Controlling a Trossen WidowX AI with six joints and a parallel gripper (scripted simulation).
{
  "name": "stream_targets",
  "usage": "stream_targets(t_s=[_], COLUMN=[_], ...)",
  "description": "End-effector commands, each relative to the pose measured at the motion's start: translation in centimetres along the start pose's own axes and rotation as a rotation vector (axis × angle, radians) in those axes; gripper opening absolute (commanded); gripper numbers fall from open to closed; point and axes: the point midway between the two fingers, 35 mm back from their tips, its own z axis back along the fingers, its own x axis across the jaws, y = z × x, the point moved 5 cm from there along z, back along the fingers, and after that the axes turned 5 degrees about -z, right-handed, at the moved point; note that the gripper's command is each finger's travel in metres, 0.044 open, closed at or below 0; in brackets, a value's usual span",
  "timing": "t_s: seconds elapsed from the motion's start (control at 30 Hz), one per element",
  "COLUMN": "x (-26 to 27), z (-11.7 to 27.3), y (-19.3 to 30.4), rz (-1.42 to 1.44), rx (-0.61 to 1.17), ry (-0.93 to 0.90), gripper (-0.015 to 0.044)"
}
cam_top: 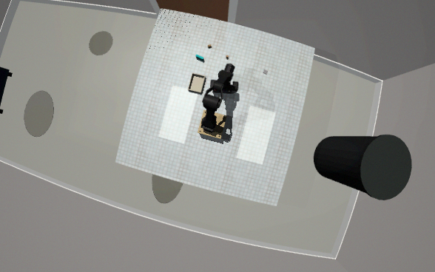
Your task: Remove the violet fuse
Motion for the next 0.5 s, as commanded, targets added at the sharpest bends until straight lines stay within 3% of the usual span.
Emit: stream_targets(t_s=[0.0,0.47], x=[-0.01,-0.01], z=[0.24,0.93], y=[-0.02,-0.04], rz=[0.001,0.002], rx=[0.0,0.0], ry=[0.0,0.0], gripper=[0.0,0.0])
